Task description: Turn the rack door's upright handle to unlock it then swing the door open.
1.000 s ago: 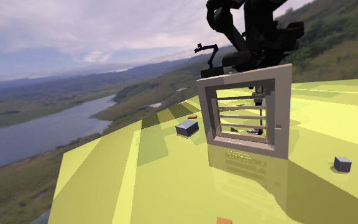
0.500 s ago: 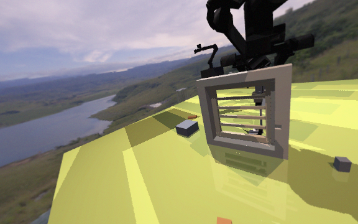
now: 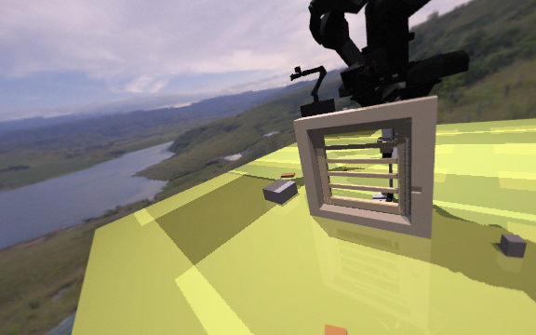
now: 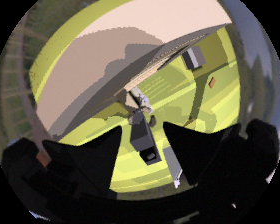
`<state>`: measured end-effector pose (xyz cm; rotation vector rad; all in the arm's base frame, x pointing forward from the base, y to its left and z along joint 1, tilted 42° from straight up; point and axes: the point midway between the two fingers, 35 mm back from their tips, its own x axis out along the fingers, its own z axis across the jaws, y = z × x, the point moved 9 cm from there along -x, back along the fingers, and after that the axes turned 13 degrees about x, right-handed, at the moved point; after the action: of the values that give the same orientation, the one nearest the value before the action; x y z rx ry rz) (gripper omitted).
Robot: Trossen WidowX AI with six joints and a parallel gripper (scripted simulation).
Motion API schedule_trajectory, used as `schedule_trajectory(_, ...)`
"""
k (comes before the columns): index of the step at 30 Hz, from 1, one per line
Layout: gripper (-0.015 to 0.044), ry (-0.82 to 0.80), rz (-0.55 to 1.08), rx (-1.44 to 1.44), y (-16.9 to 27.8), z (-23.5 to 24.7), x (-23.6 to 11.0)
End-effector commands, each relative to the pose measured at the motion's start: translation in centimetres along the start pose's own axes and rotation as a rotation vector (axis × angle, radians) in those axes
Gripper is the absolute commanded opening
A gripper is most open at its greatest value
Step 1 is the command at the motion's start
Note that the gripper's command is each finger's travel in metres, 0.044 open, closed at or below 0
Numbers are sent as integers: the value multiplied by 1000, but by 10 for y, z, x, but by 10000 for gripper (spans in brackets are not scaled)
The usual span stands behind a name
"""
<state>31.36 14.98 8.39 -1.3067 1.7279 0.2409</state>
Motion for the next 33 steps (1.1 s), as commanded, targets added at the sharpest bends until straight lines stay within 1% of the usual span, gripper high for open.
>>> schedule_trajectory(1, 282, 4, -2, 174, 0, 0, 1)
schedule_trajectory(21, 282, 3, -4, 1157, 0, 0, 1)
schedule_trajectory(26, 282, 3, -4, 1189, 0, 0, 1)
schedule_trajectory(33, 99, 3, -4, 1189, 0, 0, 1)
